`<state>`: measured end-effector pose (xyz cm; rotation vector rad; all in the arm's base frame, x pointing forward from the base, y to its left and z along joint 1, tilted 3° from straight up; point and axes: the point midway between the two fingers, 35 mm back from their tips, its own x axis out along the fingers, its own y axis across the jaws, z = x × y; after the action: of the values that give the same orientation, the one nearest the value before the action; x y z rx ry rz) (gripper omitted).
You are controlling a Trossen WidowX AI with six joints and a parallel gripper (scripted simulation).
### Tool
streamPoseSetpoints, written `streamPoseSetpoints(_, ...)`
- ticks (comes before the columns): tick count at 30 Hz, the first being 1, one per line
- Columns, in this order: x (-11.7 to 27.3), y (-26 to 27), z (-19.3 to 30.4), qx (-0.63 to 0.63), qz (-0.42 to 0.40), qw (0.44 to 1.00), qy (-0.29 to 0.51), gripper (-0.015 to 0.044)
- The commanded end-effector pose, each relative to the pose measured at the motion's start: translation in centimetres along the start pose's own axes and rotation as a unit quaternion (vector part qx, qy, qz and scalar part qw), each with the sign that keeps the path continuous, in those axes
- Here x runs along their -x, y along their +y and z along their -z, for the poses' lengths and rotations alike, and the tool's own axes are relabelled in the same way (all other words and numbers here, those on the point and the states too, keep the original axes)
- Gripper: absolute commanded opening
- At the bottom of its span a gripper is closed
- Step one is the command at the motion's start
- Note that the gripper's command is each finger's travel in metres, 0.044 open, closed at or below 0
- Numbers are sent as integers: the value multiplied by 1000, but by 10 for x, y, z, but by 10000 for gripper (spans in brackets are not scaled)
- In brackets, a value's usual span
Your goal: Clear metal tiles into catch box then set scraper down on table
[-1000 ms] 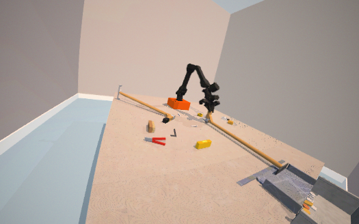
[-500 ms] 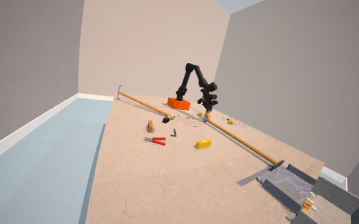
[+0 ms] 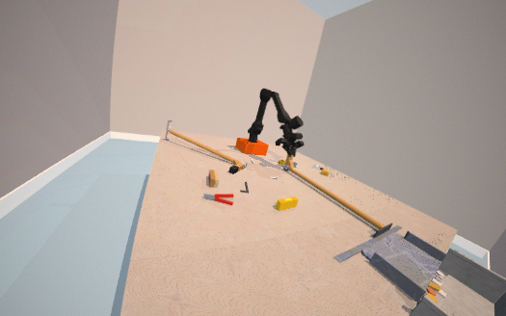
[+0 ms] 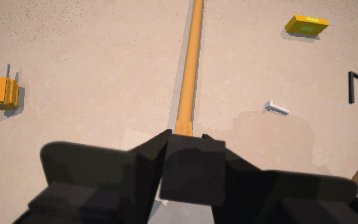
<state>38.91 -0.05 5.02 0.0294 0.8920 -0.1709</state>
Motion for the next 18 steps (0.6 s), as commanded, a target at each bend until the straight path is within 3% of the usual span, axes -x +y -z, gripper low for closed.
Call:
streamPoseSetpoints(1,7,-1,0,-4,0,1000,-11,0)
streamPoseSetpoints(18,19,-6,24,-3,0,1000,-11,0)
